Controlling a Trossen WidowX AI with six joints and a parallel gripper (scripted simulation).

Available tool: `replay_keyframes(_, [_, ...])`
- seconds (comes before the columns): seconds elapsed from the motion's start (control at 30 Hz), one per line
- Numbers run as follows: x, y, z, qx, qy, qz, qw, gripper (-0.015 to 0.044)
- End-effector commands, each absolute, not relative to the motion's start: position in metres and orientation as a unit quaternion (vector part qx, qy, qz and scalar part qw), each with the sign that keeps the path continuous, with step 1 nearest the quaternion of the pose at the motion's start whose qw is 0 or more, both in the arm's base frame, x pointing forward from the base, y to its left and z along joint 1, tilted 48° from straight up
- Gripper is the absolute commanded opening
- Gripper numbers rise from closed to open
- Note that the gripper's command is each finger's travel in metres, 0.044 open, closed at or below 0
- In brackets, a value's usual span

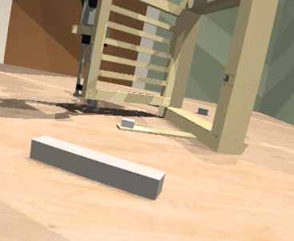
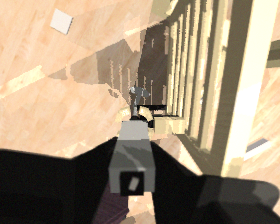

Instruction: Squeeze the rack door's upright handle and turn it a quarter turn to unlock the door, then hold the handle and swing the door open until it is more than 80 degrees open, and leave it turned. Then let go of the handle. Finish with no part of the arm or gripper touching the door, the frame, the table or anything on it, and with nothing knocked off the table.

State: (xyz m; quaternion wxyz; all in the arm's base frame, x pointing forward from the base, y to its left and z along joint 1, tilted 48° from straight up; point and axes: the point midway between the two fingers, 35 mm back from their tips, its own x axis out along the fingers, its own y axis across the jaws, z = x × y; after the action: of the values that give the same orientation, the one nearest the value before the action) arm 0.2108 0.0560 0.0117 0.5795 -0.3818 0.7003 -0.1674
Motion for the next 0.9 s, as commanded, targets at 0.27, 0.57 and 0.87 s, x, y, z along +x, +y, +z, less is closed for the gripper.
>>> replay_keyframes(0.27, [0.209,0.076,-0.009,-0.322,0.681,-0.235,0.614,0.0019])
replay_keyframes(0.57, [0.21,0.092,-0.026,-0.276,0.662,-0.283,0.637,0.0019])
replay_keyframes(0.87, [0.212,0.102,-0.037,-0.246,0.648,-0.313,0.649,0.0019])
